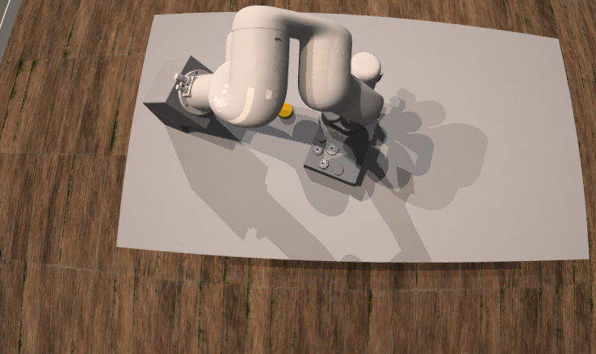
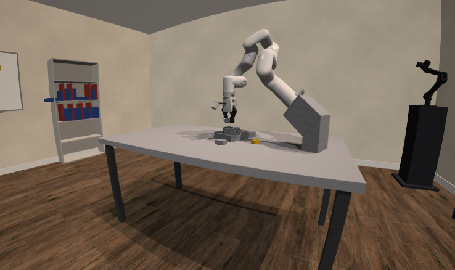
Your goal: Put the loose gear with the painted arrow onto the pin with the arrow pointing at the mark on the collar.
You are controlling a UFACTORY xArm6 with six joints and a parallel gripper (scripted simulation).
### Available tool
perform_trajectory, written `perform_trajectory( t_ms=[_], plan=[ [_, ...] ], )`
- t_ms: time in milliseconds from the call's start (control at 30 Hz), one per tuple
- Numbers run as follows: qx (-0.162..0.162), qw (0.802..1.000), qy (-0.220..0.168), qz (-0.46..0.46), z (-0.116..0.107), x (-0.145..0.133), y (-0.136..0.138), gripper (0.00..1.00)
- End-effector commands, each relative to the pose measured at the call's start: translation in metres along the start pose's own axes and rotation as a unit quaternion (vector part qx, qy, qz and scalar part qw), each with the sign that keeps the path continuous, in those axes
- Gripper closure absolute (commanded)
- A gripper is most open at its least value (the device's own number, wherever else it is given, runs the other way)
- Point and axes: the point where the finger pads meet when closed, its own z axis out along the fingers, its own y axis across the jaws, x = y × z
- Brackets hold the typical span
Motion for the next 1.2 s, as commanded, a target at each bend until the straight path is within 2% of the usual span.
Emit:
perform_trajectory(
  t_ms=[0,367,767,1167],
  plan=[
    [0.011,0.997,0.007,-0.073,-0.0006,0.0005,0.0012,1.00],
    [0.010,0.978,0.008,-0.209,-0.0006,0.0005,0.0012,1.00],
    [0.009,0.964,0.009,-0.265,-0.0006,0.0005,0.0012,1.00],
    [0.009,0.962,0.009,-0.273,-0.0006,0.0005,0.0012,1.00]
  ],
)
